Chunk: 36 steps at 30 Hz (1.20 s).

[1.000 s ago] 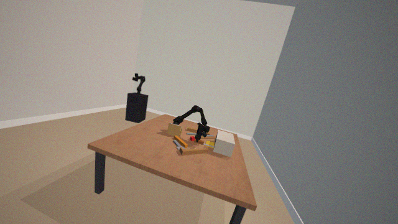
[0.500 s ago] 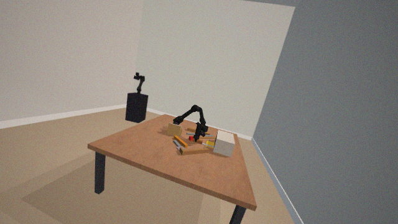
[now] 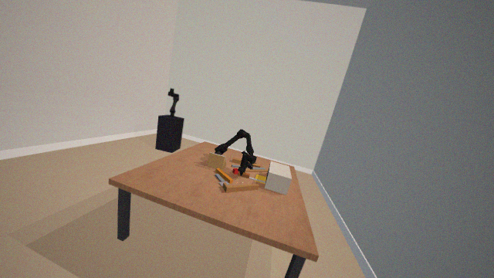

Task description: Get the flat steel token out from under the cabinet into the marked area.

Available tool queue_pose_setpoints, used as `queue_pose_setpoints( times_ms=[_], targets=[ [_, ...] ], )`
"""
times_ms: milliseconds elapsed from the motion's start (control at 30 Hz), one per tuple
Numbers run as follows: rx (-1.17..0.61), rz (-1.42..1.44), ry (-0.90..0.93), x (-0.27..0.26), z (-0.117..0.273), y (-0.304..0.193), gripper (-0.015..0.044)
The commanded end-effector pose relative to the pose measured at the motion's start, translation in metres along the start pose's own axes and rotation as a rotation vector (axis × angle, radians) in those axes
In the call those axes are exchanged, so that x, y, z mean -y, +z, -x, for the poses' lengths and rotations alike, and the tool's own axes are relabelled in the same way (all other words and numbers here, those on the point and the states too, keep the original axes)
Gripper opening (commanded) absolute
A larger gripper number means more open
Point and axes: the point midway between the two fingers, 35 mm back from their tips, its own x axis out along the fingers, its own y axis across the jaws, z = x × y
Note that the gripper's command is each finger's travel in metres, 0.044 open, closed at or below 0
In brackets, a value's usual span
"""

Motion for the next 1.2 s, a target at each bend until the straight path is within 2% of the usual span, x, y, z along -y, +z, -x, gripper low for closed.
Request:
queue_pose_setpoints(
  times_ms=[0, 1167],
  targets=[
    [-0.003, -0.001, 0.001, 0.0, -0.001, -0.007, 0.0],
    [-0.005, -0.002, 0.001, 0.002, -0.001, -0.051, 0.0]
  ],
)
